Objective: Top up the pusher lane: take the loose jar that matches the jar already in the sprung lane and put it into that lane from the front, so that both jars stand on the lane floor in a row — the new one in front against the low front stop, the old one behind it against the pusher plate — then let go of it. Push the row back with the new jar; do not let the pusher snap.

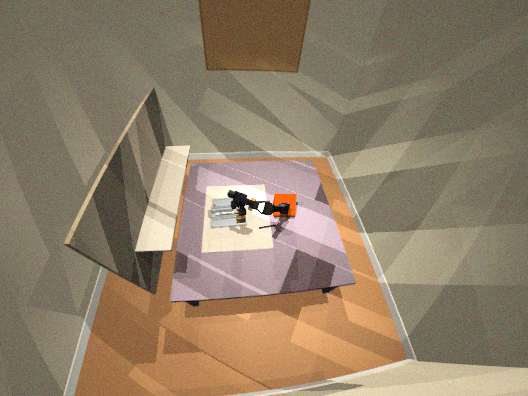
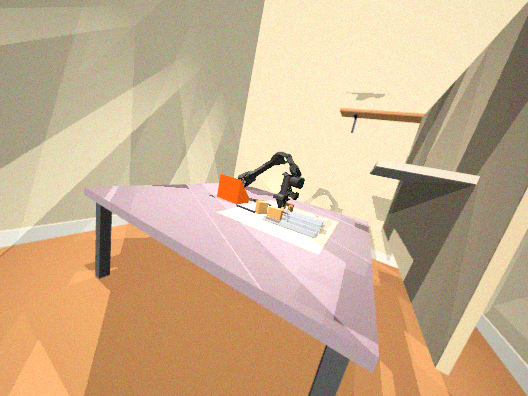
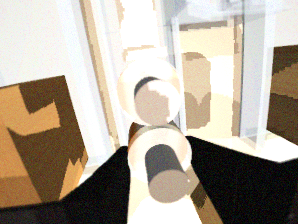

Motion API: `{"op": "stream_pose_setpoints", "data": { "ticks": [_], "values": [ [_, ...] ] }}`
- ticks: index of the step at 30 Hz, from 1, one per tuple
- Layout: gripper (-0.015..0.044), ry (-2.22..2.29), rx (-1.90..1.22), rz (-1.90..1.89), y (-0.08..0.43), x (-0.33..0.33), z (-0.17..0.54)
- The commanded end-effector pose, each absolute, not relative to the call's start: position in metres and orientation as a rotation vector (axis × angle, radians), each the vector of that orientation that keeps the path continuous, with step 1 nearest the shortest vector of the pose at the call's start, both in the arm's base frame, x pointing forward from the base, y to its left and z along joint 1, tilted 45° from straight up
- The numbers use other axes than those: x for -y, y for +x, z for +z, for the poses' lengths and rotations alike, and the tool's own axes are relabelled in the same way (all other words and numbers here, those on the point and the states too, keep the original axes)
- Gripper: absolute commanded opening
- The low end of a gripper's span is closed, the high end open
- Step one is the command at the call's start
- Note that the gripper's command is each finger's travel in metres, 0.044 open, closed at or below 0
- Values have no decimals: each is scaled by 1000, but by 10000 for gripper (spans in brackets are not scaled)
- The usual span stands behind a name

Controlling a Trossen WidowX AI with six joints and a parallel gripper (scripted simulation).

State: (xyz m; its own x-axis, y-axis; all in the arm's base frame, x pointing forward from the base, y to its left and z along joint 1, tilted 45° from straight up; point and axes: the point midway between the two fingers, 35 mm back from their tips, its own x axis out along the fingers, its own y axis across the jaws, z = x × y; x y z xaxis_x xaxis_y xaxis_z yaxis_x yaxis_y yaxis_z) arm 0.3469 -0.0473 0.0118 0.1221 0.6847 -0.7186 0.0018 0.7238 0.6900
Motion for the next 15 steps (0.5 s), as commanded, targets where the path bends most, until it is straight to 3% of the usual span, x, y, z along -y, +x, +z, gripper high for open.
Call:
{"op": "stream_pose_setpoints", "data": {
  "ticks": [1,15],
  "values": [
    [0,621,-1351,554,352,46,12],
    [0,621,-1351,555,351,42,9]
  ]
}}
